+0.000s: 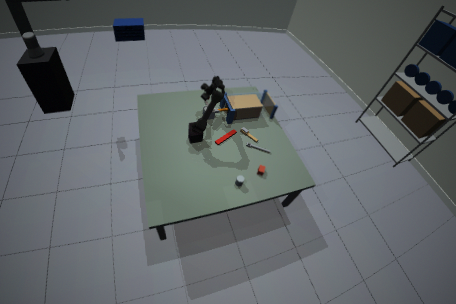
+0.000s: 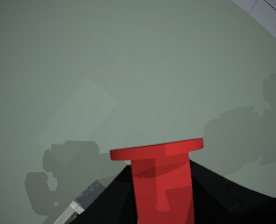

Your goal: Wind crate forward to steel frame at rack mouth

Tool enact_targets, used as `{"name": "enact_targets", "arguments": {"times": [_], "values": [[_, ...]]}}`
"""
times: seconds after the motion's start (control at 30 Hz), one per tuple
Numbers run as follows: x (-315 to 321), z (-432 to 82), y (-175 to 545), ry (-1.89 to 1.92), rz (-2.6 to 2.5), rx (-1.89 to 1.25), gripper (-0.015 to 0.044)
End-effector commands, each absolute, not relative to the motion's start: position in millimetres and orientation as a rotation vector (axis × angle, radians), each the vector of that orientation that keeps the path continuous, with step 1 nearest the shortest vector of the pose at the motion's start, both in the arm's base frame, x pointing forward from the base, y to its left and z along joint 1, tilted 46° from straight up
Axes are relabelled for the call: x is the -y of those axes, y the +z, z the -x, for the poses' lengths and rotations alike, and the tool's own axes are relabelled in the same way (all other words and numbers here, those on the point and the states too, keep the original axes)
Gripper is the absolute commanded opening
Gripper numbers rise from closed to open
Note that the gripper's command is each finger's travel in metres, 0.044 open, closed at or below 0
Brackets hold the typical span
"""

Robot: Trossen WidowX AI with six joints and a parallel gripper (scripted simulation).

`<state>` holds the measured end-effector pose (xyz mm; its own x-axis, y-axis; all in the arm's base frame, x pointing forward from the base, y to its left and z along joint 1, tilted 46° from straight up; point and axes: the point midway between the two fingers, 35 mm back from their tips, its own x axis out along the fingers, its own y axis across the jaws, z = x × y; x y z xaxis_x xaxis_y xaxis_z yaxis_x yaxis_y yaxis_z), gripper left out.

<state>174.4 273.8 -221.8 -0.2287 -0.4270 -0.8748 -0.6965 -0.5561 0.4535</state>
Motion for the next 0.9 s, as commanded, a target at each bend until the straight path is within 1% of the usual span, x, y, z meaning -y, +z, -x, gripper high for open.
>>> {"name": "enact_targets", "arguments": {"times": [0.0, 0.87], "values": [[-268.6, -152.1, -221.7, 1.918, 1.782, -1.388, 0.0], [-257.0, -123.1, -212.5, 1.92, 1.781, -1.389, 0.0]]}}
